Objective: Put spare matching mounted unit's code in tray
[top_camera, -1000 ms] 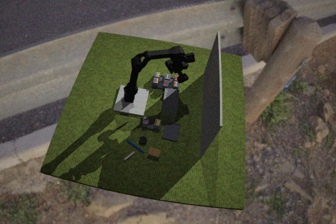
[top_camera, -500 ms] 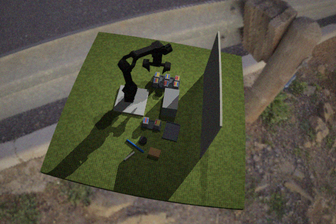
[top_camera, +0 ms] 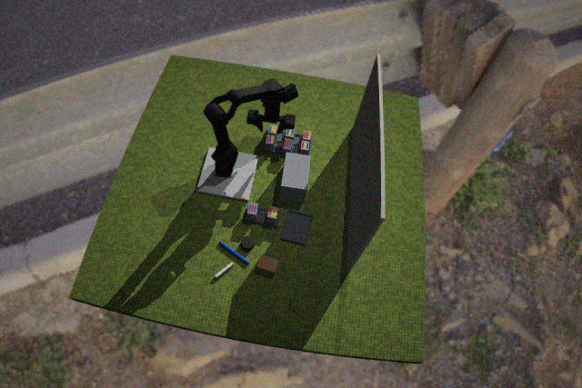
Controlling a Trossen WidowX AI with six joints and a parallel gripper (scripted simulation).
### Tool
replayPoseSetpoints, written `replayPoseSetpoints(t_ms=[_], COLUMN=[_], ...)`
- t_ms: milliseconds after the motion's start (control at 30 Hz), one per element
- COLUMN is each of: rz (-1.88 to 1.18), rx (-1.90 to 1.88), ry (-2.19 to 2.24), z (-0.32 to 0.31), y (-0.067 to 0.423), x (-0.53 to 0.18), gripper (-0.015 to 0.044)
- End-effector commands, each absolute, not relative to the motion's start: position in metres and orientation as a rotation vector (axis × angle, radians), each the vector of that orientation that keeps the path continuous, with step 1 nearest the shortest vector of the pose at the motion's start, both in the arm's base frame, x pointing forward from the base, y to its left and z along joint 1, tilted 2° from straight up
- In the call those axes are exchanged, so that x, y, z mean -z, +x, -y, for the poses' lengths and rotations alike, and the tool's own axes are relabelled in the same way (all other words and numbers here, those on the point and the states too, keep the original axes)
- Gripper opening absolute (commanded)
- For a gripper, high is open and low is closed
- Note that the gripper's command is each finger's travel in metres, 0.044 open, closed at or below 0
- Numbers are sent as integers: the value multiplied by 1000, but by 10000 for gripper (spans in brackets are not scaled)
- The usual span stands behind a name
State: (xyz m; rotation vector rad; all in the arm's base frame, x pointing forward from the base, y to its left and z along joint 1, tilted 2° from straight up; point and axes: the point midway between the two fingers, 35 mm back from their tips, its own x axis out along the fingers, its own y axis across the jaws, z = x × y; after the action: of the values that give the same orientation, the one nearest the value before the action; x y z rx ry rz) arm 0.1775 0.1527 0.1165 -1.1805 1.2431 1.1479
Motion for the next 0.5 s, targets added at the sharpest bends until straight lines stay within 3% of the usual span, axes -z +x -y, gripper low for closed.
replayPoseSetpoints(t_ms=[0, 467], rz=[-1244, -1244], rx=[-1153, -1152], ry=[-1182, -1182], z=[-152, -154], y=[177, 180], x=[-114, -94], gripper=[300, 300])
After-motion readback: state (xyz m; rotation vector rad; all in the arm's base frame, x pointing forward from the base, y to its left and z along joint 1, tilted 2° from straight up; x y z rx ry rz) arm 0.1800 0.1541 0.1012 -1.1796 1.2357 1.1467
